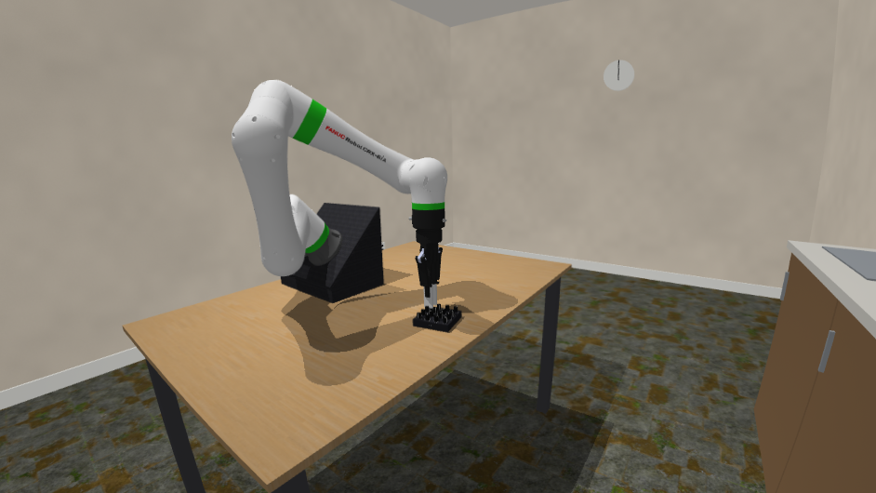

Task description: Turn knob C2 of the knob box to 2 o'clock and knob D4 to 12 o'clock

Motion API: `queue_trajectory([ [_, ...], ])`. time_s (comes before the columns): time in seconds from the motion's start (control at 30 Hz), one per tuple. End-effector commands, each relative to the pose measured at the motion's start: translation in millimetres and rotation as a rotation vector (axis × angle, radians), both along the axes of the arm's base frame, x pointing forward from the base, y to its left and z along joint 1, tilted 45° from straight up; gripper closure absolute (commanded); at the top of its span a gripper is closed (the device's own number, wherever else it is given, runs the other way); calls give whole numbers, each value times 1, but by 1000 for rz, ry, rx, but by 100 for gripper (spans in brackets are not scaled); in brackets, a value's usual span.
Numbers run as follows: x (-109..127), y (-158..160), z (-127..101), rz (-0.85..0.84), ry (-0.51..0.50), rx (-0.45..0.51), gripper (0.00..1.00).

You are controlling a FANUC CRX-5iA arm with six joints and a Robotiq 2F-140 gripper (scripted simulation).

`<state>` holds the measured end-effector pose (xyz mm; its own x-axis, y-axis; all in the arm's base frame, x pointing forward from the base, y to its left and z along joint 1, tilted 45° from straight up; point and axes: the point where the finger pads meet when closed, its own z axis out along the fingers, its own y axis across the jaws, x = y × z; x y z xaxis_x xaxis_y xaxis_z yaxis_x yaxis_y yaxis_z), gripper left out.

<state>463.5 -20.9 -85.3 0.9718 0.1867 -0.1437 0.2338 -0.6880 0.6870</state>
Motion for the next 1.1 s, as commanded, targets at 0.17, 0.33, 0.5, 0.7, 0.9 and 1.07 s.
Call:
queue_trajectory([
  [0.17, 0, 0, 0, 0, 0, 0, 88],
  [0.33, 0, 1, 1, 0, 0, 0, 88],
  [0.5, 0, 7, 7, 0, 0, 0, 88],
  [0.7, -1, 19, 19, 0, 0, 0, 88],
  [0.9, -1, 25, 25, 0, 0, 0, 88],
  [1.07, -1, 27, 27, 0, 0, 0, 88],
])
